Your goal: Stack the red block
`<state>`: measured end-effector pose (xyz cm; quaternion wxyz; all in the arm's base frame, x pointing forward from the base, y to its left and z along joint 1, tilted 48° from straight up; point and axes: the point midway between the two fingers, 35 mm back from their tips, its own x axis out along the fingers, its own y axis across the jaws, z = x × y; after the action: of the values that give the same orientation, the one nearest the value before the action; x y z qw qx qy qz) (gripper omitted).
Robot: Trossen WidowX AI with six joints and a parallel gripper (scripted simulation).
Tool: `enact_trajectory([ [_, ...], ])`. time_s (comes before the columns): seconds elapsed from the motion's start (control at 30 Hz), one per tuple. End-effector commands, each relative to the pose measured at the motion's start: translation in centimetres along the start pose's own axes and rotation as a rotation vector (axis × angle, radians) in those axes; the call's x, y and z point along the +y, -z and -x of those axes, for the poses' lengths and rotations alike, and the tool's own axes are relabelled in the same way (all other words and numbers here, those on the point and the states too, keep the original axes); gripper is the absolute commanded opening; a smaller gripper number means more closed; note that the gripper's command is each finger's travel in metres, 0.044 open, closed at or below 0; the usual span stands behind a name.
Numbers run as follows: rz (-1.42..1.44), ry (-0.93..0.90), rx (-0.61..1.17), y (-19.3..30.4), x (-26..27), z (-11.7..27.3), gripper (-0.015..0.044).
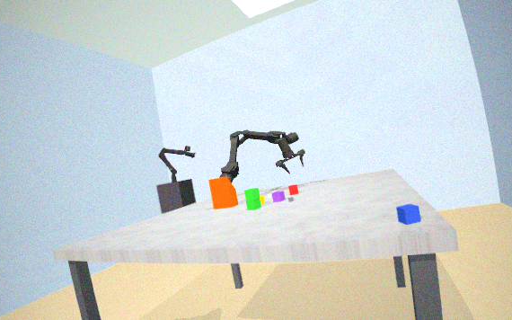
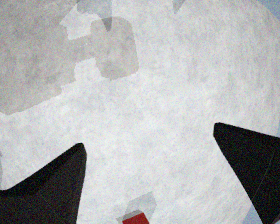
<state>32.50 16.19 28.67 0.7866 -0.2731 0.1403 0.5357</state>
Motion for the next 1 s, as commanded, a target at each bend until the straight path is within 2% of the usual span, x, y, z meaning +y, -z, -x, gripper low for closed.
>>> enact_trajectory([
  [0.0,-0.205,-0.022,0.064,3.6,-1.1,-0.1,0.044],
  [0.3,-0.827,-0.071,0.218,13.9,-2.1,1.1,0.044],
  [0.57,-1.372,-0.123,0.296,21.0,-0.9,3.5,0.044],
  [0.8,-1.417,-0.128,0.3,21.5,-0.7,3.6,0.044],
  [0.97,-1.417,-0.127,0.301,21.9,-0.2,1.2,0.044],
])
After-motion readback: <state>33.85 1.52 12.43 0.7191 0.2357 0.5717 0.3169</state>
